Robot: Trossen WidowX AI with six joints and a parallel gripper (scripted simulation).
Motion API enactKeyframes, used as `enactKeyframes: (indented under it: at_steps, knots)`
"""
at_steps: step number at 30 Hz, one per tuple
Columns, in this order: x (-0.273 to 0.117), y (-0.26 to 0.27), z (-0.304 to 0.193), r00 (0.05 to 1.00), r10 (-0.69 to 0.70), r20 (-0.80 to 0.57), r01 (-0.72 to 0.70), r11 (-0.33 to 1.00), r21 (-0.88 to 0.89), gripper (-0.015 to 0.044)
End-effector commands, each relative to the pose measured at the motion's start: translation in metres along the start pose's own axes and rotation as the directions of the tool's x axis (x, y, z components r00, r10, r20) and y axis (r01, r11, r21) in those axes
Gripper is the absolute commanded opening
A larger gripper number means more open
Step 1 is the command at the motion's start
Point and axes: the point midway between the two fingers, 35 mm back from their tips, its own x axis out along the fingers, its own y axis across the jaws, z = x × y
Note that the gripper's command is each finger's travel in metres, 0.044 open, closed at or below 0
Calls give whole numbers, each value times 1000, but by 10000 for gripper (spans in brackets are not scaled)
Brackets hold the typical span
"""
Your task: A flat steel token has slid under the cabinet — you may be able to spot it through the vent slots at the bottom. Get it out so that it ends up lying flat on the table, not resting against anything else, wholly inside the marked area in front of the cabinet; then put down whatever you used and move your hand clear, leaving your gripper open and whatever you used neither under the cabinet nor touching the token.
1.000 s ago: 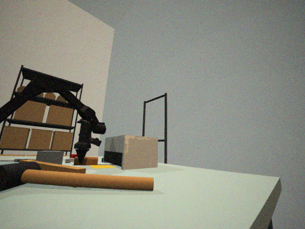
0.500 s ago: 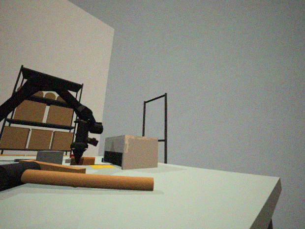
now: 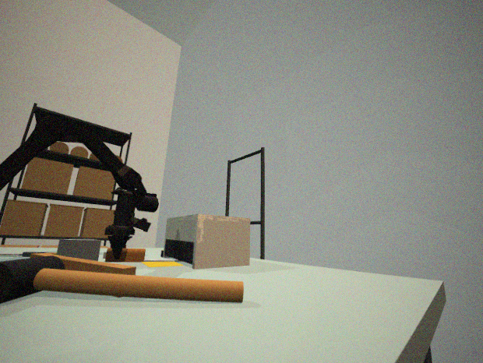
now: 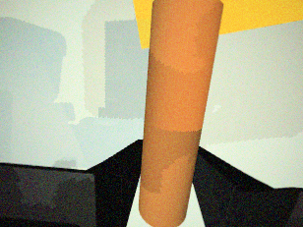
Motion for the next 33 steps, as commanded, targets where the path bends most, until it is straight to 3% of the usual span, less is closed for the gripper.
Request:
enactKeyframes:
  at_steps: [1, 33]
  knots:
    - [1, 0, -5, 1000, -4, 2, 4, 1000, 3, 0]
    - [1, 1, -44, 1000, -4, -1, 4, 1000, 3, 0]
